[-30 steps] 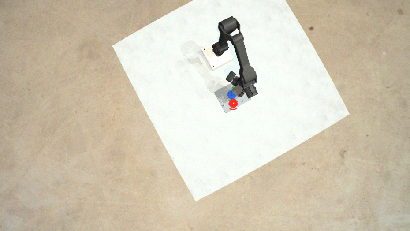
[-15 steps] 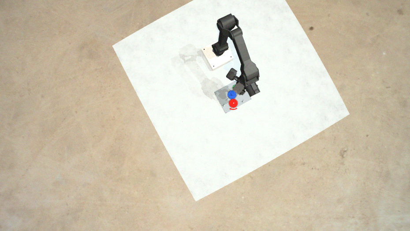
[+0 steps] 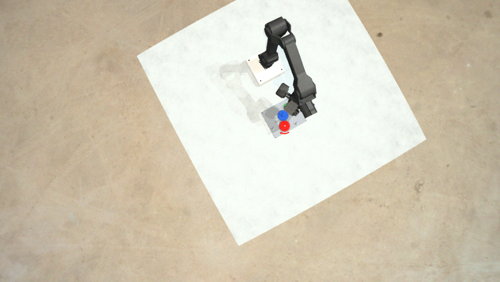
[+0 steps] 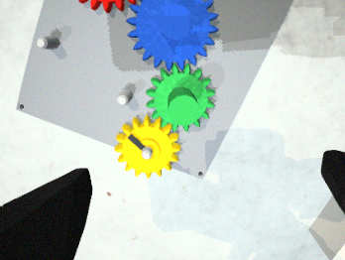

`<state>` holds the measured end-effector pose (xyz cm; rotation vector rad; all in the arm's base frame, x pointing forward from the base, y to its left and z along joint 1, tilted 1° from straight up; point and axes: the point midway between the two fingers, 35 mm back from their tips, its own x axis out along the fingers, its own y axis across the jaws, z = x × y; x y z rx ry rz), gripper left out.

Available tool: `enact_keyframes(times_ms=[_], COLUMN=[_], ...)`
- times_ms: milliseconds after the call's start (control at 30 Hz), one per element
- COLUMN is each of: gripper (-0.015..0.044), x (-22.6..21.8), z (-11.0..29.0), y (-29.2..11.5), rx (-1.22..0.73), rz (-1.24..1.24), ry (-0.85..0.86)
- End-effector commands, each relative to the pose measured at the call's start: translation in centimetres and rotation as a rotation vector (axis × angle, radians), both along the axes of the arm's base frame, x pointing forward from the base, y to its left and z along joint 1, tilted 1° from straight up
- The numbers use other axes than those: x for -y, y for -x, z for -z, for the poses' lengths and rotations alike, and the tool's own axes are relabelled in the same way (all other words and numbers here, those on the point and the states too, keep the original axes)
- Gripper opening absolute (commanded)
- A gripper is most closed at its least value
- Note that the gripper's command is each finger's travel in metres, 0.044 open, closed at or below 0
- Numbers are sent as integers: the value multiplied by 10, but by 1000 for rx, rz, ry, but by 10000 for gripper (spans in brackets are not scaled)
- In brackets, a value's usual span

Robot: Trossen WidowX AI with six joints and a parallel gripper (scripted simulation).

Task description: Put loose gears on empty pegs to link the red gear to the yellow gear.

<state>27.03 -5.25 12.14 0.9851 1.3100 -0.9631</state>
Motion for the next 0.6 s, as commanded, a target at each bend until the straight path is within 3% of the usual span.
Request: enact_keyframes(times_ms=[0,567], gripper=[440,440], x=[0,0], z=[-1,-1], y=[0,0], rx=[1,1], rz=[-4,-4], ry=[0,0])
